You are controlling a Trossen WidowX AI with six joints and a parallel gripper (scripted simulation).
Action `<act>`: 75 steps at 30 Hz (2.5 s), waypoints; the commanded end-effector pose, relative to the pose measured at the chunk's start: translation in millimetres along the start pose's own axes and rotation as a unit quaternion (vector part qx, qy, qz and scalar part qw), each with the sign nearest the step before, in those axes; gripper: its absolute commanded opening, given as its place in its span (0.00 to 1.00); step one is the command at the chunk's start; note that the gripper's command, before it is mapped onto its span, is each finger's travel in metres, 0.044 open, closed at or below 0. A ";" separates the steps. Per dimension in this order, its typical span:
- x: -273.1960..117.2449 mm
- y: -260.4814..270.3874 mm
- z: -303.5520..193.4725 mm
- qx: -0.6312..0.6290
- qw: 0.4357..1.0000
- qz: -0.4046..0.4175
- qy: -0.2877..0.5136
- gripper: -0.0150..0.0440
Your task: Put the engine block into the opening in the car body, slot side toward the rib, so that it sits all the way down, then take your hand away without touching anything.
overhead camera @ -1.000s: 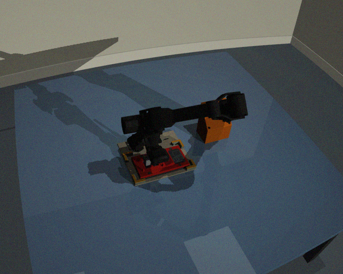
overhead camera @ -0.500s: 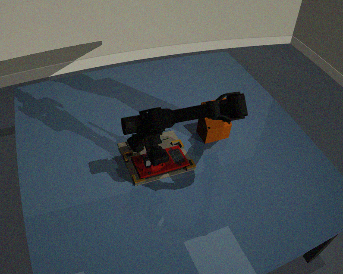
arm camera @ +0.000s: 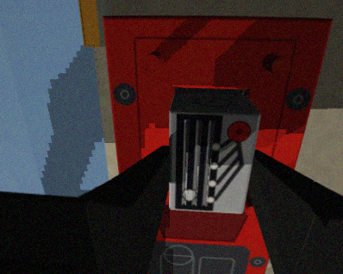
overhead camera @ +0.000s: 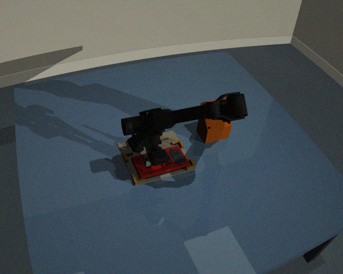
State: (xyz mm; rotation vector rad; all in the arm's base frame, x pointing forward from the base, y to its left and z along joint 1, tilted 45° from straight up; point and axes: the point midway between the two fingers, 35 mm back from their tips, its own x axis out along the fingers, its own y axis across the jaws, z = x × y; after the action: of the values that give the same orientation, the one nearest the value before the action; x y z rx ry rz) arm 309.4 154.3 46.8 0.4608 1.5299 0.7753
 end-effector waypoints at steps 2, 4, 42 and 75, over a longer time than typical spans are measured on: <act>0.9 0.4 0.1 0.002 1.000 0.003 -0.001 0.52; 1.3 0.4 0.1 0.002 1.000 0.003 -0.001 0.52; 8.2 0.5 0.1 0.002 1.000 0.003 -0.001 0.52; -4.9 -0.6 0.4 0.002 1.000 0.002 -0.001 1.00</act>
State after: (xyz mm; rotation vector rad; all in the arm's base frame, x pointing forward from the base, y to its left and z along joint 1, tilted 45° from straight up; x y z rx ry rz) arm 306.0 157.9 42.3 0.4650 1.5435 0.7746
